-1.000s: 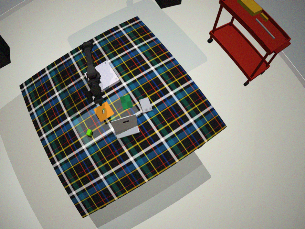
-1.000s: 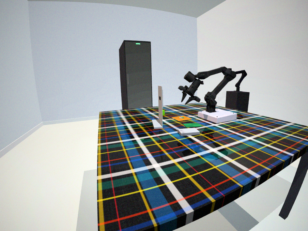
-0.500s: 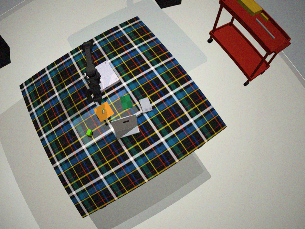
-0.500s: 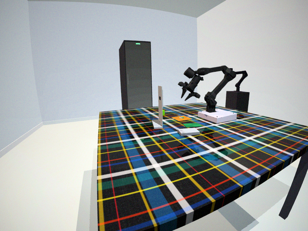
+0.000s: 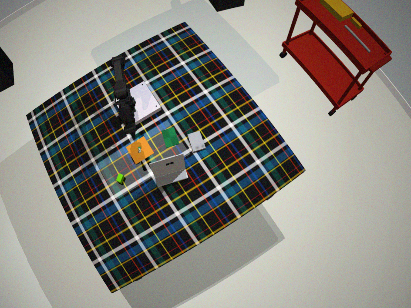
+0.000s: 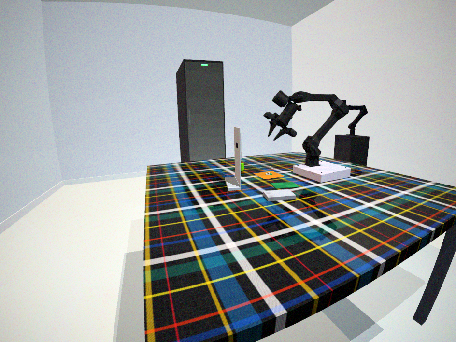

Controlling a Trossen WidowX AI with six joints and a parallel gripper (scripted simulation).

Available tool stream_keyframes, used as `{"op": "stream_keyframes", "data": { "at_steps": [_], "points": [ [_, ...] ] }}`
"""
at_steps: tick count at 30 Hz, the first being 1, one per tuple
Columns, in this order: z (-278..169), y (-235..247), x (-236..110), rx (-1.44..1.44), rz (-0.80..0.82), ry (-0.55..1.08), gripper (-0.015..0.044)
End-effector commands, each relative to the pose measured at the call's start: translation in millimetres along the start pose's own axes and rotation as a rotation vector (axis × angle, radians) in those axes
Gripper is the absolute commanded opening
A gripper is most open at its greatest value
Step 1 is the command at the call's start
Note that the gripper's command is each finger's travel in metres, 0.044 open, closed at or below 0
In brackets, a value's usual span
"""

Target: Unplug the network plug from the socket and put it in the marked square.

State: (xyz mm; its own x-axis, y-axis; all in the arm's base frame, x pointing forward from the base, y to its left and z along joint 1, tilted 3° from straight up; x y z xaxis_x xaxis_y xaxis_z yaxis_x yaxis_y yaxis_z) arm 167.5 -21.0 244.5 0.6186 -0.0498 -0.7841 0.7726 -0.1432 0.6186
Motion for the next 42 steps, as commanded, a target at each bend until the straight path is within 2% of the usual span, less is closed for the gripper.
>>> {"op": "stream_keyframes", "data": {
  "at_steps": [1,12,23,42],
  "points": [
    [-0.6,6.1,-8.4,-0.005,-0.003,0.003,0.0156],
    [-1.4,18.3,-32.7,-0.006,0.000,0.004,0.0156],
    [-1.4,18.3,-32.7,-0.006,0.000,0.004,0.0440],
    [-1.4,18.3,-32.7,-0.006,0.000,0.004,0.0440]
  ]
}}
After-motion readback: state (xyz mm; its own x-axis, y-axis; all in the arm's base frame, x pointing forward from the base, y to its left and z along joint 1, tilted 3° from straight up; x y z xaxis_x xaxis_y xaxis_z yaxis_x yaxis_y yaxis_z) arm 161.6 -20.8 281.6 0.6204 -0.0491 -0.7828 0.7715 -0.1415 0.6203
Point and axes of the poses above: the point midway between the two fingers, 35 mm back from their tips, its own x axis out along the fingers, its own y axis across the jaws, z = x × y, the point moved 7 cm from there along -x, back along the fingers, and after that the axes turned 3 degrees about x, right-handed, at the moved point
